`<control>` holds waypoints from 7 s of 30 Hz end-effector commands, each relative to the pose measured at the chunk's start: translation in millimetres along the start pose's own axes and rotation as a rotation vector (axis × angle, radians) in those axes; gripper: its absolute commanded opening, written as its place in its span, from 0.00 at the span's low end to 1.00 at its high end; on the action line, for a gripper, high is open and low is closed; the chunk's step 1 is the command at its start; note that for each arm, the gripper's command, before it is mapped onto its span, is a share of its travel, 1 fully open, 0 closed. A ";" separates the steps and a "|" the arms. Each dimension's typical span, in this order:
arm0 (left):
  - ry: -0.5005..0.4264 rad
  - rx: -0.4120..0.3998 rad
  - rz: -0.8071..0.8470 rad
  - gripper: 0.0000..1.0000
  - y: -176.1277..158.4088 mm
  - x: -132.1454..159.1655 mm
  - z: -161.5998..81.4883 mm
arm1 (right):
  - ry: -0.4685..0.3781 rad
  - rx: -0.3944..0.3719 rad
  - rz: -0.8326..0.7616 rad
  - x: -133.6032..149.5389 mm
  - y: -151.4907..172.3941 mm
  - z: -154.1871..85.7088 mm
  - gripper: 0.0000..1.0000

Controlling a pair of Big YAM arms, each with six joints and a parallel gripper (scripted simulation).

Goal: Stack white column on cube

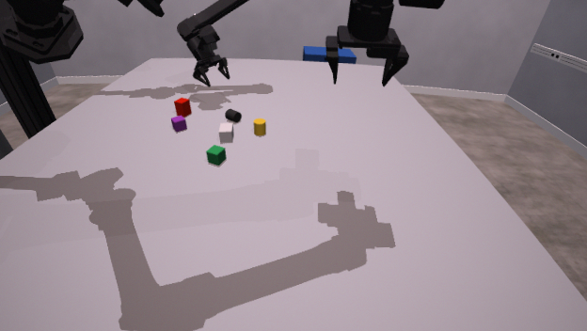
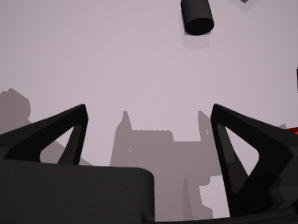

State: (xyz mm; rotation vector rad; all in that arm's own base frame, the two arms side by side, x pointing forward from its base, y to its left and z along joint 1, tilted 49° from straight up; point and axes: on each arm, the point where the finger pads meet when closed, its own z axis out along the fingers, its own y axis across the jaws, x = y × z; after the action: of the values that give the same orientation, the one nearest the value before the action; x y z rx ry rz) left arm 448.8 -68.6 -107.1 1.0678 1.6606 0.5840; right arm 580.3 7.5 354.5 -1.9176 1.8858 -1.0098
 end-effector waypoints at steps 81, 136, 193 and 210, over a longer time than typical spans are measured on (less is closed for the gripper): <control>0.174 0.233 0.167 1.00 -157.0 9.4 -35.4 | -0.349 0.147 0.491 -56.9 375.2 196.0 1.00; 0.153 0.237 0.153 1.00 -159.1 -5.9 -34.4 | -0.291 0.382 0.861 -160.3 365.1 223.4 1.00; -0.229 0.265 0.118 1.00 -184.8 -277.8 -105.7 | -0.779 -0.035 -0.171 -155.0 340.6 245.7 0.64; -0.229 0.265 0.118 1.00 -184.8 -277.8 -105.7 | -0.800 -0.159 -0.127 -116.6 354.6 269.1 0.64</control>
State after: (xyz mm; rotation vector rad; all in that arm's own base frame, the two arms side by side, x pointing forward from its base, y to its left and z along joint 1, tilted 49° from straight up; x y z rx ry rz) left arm 304.9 -383.6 -79.8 1.3858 1.5047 0.3172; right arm 492.5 -6.4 -99.7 -2.0754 1.4300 -0.0694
